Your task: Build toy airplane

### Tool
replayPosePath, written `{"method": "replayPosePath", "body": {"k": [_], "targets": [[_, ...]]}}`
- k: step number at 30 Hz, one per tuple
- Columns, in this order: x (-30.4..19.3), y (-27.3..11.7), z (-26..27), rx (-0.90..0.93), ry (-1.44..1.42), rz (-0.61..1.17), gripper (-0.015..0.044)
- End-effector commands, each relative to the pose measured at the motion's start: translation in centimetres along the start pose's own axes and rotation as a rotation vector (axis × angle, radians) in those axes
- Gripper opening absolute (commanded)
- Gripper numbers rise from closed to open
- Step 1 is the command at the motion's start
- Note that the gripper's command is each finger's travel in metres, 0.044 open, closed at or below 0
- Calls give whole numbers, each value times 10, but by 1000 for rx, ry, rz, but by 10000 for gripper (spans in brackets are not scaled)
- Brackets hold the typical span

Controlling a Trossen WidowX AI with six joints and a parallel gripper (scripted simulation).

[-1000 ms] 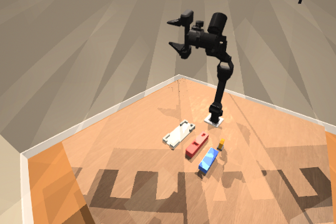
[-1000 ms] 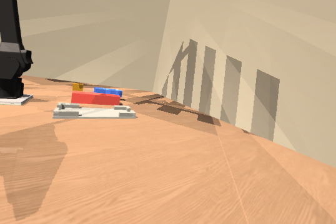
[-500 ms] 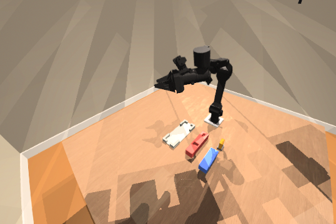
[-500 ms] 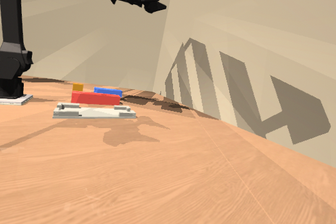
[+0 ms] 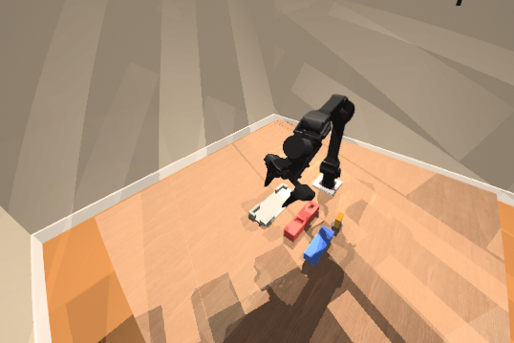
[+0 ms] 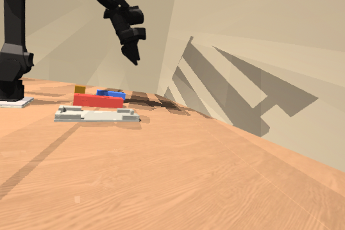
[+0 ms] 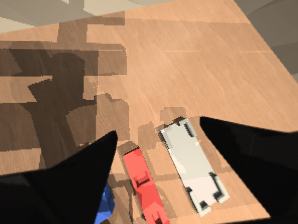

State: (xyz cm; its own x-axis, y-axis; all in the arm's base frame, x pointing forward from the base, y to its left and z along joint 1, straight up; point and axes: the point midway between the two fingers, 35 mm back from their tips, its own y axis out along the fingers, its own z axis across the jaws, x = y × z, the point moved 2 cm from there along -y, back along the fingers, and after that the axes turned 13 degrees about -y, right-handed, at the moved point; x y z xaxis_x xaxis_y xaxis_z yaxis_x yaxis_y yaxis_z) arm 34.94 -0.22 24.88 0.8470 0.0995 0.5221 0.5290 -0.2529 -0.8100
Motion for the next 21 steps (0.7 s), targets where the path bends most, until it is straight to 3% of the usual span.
{"method": "replayPosePath", "body": {"k": [1, 6, 16, 21], "targets": [[-67, 12, 32, 203, -150, 297, 440], [-111, 6, 48, 348, -215, 497, 440], [-112, 8, 49, 348, -215, 497, 440], [-136, 48, 62, 348, -215, 498, 440]]}}
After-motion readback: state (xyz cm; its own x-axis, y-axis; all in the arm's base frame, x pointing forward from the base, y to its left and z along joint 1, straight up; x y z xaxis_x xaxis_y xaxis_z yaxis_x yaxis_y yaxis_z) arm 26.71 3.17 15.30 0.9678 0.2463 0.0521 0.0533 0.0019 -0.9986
